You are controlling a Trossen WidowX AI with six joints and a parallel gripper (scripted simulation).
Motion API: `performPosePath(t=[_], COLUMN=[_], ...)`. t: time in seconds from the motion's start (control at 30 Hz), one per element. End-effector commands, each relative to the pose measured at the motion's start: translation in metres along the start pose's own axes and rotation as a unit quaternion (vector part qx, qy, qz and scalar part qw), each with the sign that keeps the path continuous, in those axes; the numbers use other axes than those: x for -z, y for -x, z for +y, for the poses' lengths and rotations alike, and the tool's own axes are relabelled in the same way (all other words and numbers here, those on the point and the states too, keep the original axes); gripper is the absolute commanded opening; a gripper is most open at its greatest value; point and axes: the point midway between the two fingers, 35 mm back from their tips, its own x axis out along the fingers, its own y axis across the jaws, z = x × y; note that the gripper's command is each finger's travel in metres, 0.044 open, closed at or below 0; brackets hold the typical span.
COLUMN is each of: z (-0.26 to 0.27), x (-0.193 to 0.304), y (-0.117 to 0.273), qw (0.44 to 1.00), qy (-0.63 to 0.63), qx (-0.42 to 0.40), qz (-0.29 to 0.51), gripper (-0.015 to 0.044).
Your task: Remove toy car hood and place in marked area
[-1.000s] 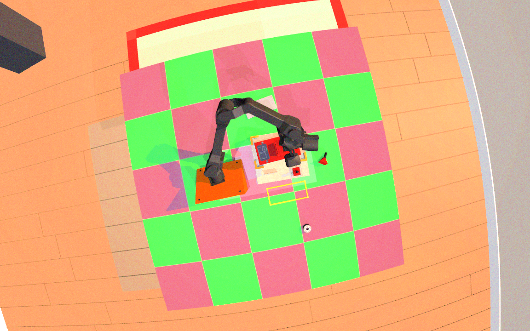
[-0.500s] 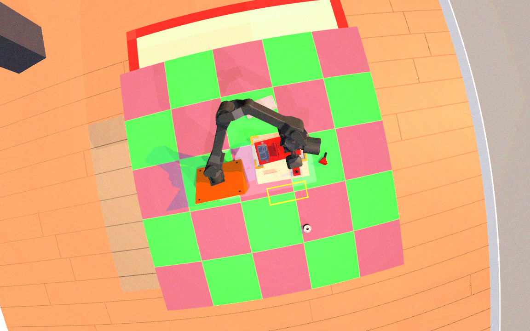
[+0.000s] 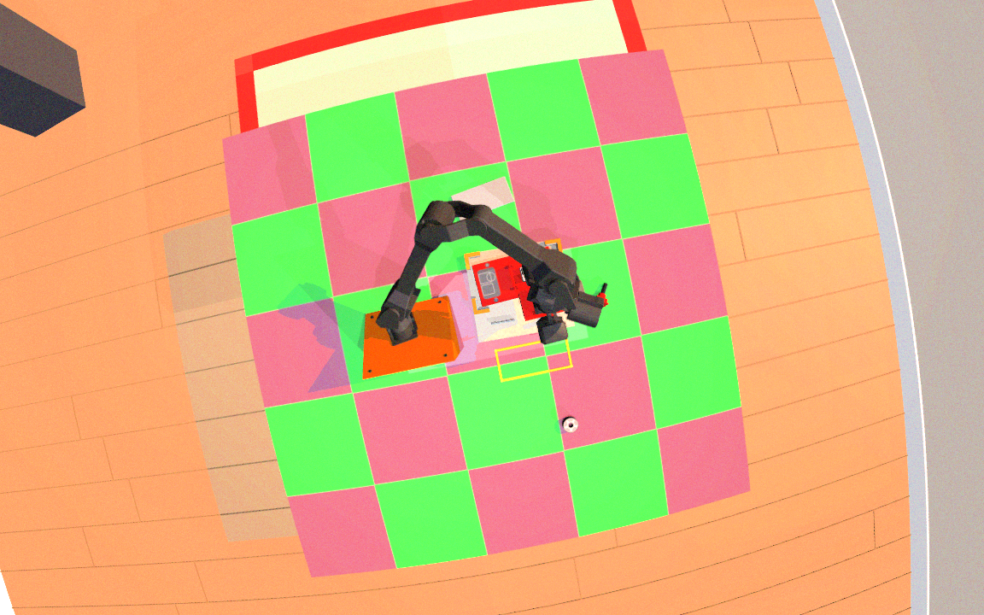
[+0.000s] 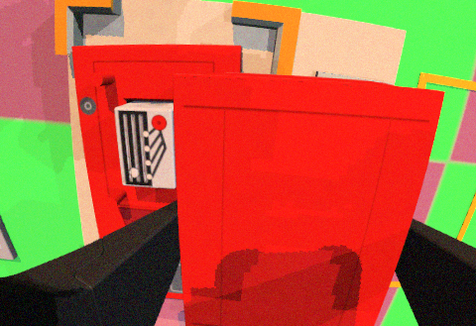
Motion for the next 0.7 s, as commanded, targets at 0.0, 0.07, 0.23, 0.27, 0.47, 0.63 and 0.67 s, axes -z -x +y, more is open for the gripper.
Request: performPosePath(t=[0.0,0.07,0.23,0.27,0.47,0.63,0.67], z=[-0.022,-0.031,-0.054,-0.058,-0.084,-0.106,-0.110], x=[0.001,0.003,0.008,0.009,0.018,0.026,0.028], y=[0.002,0.003,0.004,0.004,0.004,0.004,0.004], qw=[1.000,1.000,1.000,1.000,1.000,1.000,1.000], qy=[0.003,0.003,0.003,0.003,0.005,0.006,0.006], qx=[0.004,0.005,0.006,0.006,0.005,0.003,0.003], qz=[-0.001,-0.001,-0.001,-0.001,-0.001,-0.001,-0.001], gripper=[0.0000,0.0000,0.0000,0.0000,0.0000,0.0000,0.0000])
